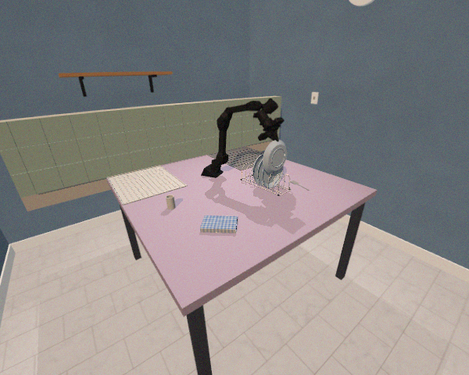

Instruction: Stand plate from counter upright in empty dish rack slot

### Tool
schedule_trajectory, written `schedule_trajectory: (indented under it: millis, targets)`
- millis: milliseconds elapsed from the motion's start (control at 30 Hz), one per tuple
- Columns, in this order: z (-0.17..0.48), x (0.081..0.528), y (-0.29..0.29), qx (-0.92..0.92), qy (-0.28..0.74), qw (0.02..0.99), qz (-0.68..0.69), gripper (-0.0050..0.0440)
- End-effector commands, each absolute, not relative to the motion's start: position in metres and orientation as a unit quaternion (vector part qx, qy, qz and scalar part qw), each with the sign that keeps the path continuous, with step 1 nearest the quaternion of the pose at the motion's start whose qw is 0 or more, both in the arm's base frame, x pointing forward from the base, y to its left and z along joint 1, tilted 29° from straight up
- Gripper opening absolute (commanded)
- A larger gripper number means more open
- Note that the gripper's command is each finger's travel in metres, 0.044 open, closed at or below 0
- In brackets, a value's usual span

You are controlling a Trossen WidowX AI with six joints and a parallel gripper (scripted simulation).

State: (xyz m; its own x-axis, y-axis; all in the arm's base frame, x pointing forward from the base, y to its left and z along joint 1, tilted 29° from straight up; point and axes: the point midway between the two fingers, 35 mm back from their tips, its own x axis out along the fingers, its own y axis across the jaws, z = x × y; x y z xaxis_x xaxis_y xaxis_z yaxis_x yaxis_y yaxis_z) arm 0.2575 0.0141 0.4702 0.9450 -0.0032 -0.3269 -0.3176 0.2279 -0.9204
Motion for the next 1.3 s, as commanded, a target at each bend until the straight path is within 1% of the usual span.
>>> schedule_trajectory:
  millis: [0,1267]
  targets:
    - [0.4702,0.2575,0.0141,-0.613,0.131,0.773,0.102,0.0000]
    - [0.4642,0.2618,0.0162,-0.616,0.110,0.772,0.110,0.0000]
